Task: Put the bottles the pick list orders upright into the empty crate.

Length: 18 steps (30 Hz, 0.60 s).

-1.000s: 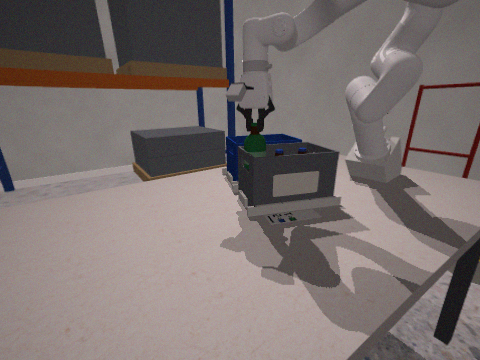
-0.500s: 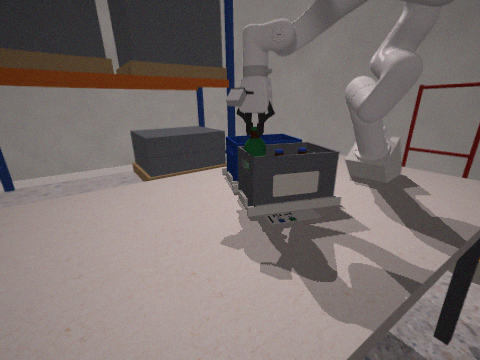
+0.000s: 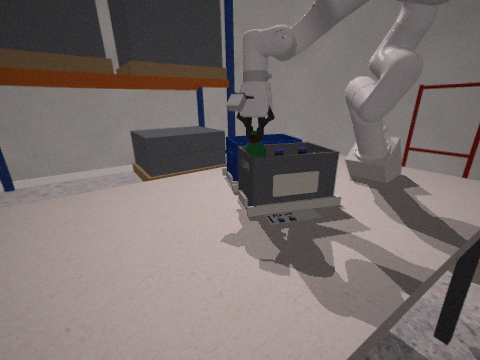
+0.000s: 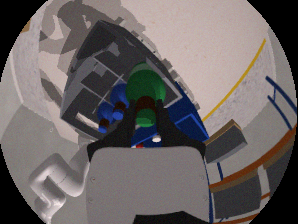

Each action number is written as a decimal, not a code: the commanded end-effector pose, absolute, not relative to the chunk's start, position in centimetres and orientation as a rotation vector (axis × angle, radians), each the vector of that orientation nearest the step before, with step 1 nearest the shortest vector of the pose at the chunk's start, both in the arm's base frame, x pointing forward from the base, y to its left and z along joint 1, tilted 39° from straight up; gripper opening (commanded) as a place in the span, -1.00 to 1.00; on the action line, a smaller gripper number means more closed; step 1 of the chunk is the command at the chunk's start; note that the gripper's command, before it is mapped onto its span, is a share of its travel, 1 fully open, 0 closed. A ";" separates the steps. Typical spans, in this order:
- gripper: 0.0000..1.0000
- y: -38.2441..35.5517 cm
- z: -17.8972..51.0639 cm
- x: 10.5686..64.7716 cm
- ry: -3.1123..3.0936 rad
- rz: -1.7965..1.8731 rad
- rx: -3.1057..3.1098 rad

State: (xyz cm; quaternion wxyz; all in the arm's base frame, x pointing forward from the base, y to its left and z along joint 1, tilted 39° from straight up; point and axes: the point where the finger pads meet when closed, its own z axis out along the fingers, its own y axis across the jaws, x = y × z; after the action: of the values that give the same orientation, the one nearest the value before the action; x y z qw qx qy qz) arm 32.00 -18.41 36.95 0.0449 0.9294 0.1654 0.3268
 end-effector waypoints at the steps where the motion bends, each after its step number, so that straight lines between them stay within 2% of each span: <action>1: -1.00 -18.4 36.8 32.3 0.505 1.001 2.835; 18: -1.00 -18.4 35.7 33.2 0.505 1.001 2.835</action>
State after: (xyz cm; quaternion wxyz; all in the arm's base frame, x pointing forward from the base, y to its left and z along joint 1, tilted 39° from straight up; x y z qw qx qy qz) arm 33.00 -18.37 35.70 0.0449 0.9294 0.1654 0.3268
